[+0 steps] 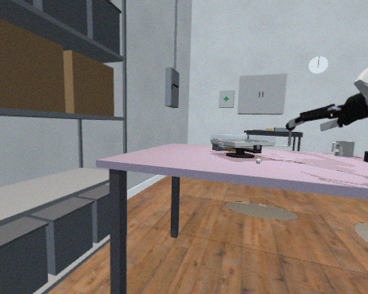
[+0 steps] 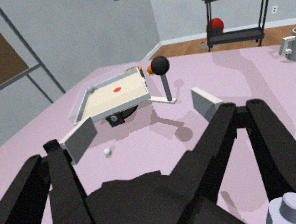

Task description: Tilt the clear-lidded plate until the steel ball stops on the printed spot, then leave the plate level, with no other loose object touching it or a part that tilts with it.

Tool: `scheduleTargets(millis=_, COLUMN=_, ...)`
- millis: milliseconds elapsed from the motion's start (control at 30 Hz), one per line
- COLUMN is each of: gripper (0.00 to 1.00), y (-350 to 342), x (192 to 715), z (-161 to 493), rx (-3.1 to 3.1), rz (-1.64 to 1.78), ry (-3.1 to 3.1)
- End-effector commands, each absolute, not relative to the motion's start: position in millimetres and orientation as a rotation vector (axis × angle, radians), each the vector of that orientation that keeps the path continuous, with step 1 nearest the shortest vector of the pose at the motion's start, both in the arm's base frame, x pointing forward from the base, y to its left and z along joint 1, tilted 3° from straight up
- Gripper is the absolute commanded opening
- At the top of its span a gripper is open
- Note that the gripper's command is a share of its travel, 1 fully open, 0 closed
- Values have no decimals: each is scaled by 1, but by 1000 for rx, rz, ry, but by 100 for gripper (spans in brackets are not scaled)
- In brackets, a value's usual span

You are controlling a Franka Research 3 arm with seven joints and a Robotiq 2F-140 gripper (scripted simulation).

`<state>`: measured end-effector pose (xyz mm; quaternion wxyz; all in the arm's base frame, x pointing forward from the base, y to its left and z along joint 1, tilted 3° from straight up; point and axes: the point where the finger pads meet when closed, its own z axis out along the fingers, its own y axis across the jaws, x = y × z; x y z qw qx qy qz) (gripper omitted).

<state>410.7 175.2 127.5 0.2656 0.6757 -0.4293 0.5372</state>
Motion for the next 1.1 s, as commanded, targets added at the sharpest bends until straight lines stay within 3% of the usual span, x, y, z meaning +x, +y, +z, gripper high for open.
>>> scheduleTargets(millis=0, gripper=100, y=175, x=411, z=128, rx=1825, rz=1451, ry=-1160)
scheduleTargets(millis=233, gripper=100, y=166, x=412, z=131, rx=1861, rz=1390, ry=-1250)
scheduleTargets(millis=600, gripper=100, y=127, x=419, z=147, rx=1992, rz=1083, ry=-1627)
scheduleTargets(millis=767, gripper=100, y=95, x=424, z=160, rx=2058, rz=791, ry=-1913)
scheduleTargets(millis=1067, gripper=100, y=83, x=426, z=165, rx=2072, rz=669, ry=-2017)
